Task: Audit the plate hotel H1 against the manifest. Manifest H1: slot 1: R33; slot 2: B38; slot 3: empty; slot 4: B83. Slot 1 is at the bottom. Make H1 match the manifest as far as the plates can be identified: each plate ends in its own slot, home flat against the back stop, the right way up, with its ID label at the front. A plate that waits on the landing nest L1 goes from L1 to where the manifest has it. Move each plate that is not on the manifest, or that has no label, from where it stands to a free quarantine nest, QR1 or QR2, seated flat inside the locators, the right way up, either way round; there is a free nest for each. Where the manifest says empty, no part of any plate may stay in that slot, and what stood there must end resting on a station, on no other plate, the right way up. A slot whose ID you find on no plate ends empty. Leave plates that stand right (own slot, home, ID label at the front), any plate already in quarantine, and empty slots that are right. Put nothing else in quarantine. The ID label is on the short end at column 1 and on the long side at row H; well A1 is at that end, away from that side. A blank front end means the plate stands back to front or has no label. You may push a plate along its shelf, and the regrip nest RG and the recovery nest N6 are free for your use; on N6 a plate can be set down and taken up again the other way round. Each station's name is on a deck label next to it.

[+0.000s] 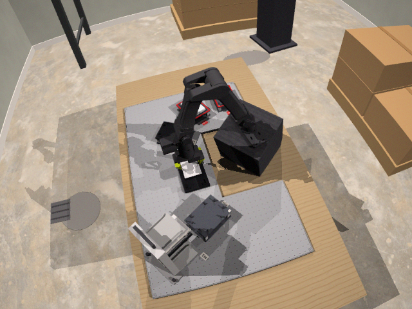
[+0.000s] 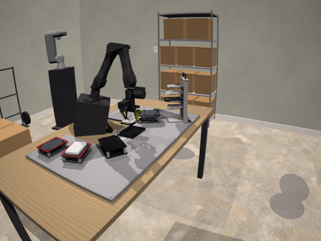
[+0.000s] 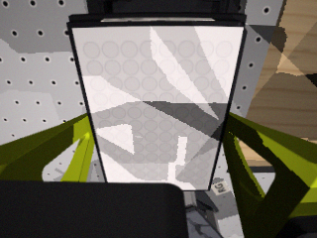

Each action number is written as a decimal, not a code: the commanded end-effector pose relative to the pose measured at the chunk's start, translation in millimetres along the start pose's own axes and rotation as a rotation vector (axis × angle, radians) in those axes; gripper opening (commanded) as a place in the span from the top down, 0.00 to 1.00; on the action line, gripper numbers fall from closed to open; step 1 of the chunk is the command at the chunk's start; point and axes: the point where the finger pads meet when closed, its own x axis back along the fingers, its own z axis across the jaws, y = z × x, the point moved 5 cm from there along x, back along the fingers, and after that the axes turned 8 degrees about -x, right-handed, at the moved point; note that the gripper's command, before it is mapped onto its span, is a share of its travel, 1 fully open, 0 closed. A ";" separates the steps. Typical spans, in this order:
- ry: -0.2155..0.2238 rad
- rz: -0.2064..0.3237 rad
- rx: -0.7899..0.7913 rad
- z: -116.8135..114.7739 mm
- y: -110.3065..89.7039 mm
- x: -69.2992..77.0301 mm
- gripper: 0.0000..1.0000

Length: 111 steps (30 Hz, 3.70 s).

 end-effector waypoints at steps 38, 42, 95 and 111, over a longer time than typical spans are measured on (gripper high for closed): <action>-0.001 -0.011 0.005 -6.7 -0.2 -15.2 0.14; -0.004 -0.013 0.000 -8.2 1.7 -18.1 0.14; 0.024 -0.007 0.006 4.1 -2.0 -46.7 0.14; 0.026 -0.006 0.007 4.5 -2.4 -56.2 0.14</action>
